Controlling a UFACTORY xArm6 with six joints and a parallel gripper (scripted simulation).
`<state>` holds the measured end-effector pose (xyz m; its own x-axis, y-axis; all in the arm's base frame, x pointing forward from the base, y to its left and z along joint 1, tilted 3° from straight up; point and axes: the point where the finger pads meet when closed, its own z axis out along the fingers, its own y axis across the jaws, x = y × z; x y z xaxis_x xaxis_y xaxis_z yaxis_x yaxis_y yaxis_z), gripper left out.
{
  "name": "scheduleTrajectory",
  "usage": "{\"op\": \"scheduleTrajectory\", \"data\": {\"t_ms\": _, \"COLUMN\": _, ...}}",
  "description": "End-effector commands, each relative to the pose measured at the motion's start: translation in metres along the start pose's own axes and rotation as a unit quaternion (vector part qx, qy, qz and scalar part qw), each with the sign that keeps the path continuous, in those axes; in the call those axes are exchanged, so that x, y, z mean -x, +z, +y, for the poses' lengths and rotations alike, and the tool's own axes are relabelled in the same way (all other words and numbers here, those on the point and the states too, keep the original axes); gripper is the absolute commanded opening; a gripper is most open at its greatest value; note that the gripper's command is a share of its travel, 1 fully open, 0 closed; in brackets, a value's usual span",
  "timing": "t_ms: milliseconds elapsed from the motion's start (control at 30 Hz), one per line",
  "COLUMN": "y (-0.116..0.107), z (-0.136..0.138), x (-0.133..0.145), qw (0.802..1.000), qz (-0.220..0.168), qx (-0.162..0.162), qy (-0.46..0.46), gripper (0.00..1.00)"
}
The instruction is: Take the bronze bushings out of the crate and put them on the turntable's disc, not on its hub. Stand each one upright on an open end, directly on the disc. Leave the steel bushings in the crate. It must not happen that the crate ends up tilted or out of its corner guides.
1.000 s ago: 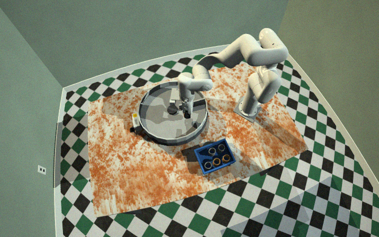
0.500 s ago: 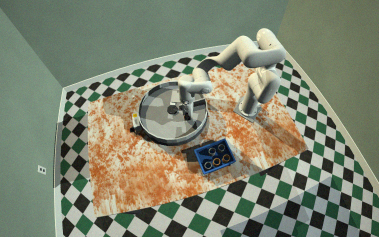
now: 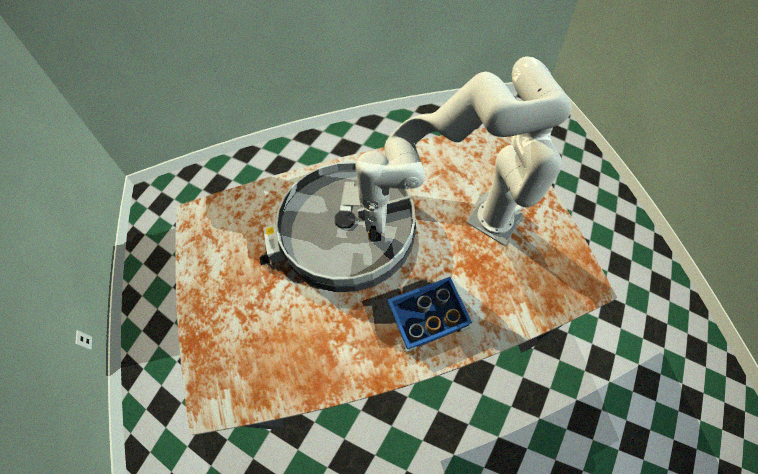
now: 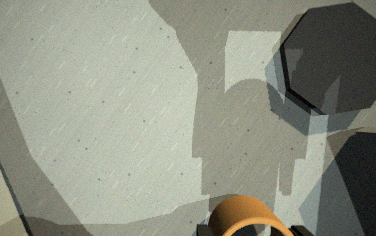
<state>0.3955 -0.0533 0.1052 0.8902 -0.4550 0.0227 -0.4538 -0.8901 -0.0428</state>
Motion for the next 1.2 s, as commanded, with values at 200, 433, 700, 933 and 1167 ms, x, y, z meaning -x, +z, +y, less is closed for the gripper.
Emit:
{"op": "scheduleTrajectory", "data": {"t_ms": 200, "y": -0.0004, "z": -0.0004, "x": -0.0012, "qw": 1.0, "qz": 0.002, "qx": -0.001, "qy": 0.0, "gripper": 0.0}}
{"op": "scheduleTrajectory", "data": {"t_ms": 433, "y": 0.0012, "z": -0.0005, "x": -0.0012, "qw": 1.0, "qz": 0.002, "qx": -0.001, "qy": 0.0, "gripper": 0.0}}
{"op": "scheduleTrajectory", "data": {"t_ms": 700, "y": 0.0038, "z": -0.0005, "x": -0.0013, "qw": 1.0, "qz": 0.002, "qx": -0.001, "qy": 0.0, "gripper": 0.0}}
{"op": "scheduleTrajectory", "data": {"t_ms": 933, "y": 0.0043, "z": -0.0005, "x": -0.0013, "qw": 1.0, "qz": 0.002, "qx": -0.001, "qy": 0.0, "gripper": 0.0}}
{"op": "scheduleTrajectory", "data": {"t_ms": 1167, "y": 0.0043, "z": -0.0005, "x": -0.0013, "qw": 1.0, "qz": 0.002, "qx": -0.001, "qy": 0.0, "gripper": 0.0}}
